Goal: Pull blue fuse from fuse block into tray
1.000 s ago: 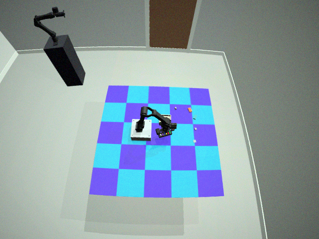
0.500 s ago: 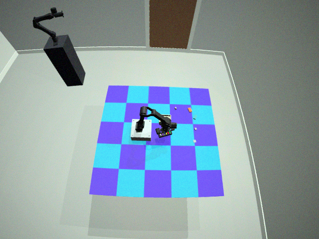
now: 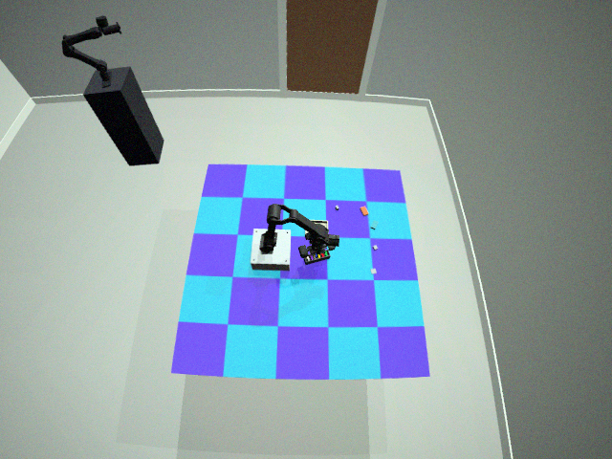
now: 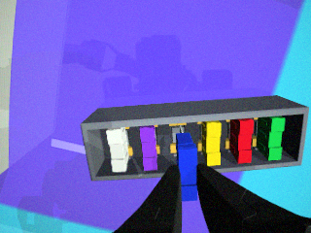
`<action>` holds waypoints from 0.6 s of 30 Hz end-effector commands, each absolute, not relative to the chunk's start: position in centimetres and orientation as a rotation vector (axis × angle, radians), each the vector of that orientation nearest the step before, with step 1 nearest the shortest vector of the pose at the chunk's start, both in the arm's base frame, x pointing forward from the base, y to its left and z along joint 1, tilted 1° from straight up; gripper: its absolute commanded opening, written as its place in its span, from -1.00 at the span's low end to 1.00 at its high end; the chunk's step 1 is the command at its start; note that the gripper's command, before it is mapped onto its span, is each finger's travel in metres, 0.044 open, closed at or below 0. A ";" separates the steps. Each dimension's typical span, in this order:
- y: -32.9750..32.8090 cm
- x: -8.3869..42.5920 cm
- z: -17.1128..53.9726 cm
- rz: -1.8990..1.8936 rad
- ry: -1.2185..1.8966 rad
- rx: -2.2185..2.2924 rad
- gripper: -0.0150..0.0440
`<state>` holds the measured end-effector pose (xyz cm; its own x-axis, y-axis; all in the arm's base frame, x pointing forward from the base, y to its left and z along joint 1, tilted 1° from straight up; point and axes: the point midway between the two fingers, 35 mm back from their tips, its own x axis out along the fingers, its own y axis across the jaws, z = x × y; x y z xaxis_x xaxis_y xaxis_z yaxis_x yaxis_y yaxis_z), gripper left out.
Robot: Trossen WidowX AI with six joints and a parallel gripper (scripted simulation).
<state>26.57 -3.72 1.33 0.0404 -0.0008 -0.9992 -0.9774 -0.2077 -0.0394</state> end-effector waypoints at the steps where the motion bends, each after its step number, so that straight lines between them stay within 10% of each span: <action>1: -3.7 26.6 1.6 1.332 1.072 -1.386 -0.49; 18: -3.7 26.5 3.8 1.332 1.071 -1.386 -0.49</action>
<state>26.40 -3.71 3.22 0.0372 -0.0004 -0.9993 -0.9776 -0.2072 -0.0364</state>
